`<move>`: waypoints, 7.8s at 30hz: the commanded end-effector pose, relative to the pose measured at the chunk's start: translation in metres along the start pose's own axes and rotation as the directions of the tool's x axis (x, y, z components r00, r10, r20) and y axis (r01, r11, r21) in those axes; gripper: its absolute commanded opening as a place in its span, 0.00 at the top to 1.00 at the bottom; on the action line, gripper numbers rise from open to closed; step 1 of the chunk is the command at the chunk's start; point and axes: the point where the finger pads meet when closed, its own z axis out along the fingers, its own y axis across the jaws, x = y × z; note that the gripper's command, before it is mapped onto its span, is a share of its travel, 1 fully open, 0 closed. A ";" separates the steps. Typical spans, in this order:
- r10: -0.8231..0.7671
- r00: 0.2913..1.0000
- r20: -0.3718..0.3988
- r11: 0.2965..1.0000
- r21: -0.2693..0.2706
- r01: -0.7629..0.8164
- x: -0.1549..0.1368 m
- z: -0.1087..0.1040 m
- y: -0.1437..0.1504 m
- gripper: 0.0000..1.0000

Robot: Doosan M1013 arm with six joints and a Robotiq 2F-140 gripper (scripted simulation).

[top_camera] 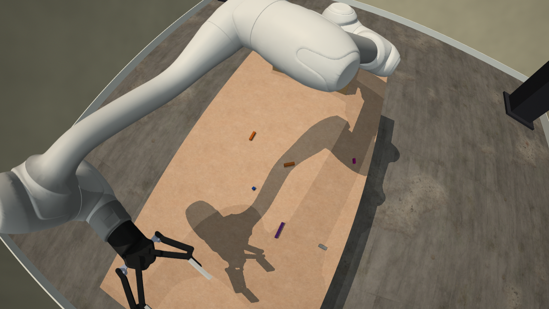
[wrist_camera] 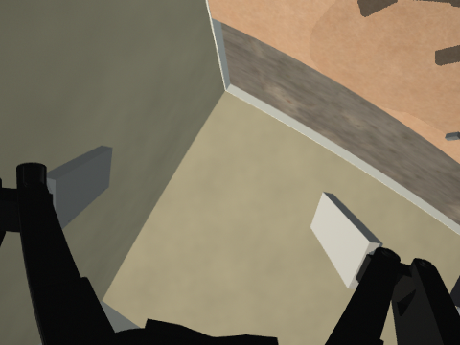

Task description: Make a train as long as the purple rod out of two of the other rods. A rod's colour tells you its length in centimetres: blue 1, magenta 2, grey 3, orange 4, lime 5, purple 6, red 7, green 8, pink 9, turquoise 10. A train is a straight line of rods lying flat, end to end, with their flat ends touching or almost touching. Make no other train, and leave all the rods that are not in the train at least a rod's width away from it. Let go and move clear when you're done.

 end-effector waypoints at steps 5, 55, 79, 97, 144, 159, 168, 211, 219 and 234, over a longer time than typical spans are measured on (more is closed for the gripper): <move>0.000 1.000 0.000 1.000 0.000 0.000 0.000 0.000 0.000 0.00; -0.553 0.807 -0.205 0.730 -0.587 0.351 -0.041 0.233 0.330 0.00; -0.877 0.423 0.227 0.028 -0.856 0.517 -0.076 0.217 0.603 0.00; -0.682 0.044 0.730 -0.631 -0.617 0.470 -0.093 0.138 0.785 0.00; -0.541 -0.057 0.839 -0.775 -0.471 0.422 -0.095 0.110 0.830 0.00; -0.541 -0.057 0.839 -0.775 -0.471 0.422 -0.095 0.110 0.830 0.00; -0.541 -0.057 0.839 -0.775 -0.471 0.422 -0.095 0.110 0.830 0.00; -0.913 0.232 0.336 -0.242 -0.902 0.358 -0.010 0.019 0.673 0.00; -0.930 0.260 0.261 -0.166 -0.926 0.338 0.001 0.002 0.657 0.00; -0.930 0.260 0.261 -0.166 -0.926 0.338 0.001 0.002 0.657 0.00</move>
